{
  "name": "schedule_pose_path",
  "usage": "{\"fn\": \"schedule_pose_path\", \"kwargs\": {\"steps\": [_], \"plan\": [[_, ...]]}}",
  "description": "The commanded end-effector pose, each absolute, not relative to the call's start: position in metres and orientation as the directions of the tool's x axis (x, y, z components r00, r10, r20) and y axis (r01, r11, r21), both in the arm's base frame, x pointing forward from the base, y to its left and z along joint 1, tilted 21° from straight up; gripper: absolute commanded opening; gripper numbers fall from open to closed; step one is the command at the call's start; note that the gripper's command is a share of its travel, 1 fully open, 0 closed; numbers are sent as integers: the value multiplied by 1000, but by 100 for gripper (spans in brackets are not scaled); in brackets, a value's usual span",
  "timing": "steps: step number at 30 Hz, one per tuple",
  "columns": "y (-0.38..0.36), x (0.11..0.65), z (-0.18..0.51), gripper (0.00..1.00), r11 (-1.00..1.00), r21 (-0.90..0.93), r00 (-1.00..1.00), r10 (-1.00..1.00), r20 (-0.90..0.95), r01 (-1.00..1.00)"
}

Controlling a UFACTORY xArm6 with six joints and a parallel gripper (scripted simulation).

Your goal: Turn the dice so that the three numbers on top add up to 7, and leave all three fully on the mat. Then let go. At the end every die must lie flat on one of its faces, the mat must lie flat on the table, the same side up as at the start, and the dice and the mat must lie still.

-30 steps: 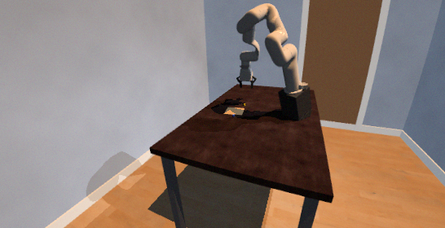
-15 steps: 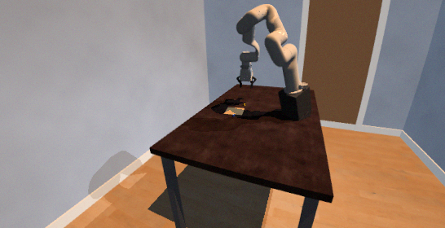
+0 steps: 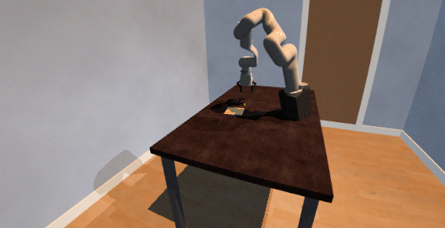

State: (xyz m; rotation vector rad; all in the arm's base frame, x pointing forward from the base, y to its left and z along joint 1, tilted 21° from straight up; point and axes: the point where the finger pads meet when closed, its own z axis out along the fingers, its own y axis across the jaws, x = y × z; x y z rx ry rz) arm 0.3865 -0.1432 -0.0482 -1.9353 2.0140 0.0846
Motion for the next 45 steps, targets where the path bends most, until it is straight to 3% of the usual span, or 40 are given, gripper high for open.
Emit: {"fn": "schedule_pose_path", "kwargs": {"steps": [1, 9, 45], "plan": [[-136, 398, -79, 100, 69, -204, -8, -958, -285, -977], [-125, 407, -116, 100, 69, -204, -8, -958, -285, -977], [-124, 407, -117, 100, 69, -204, -8, -958, -285, -977]]}}
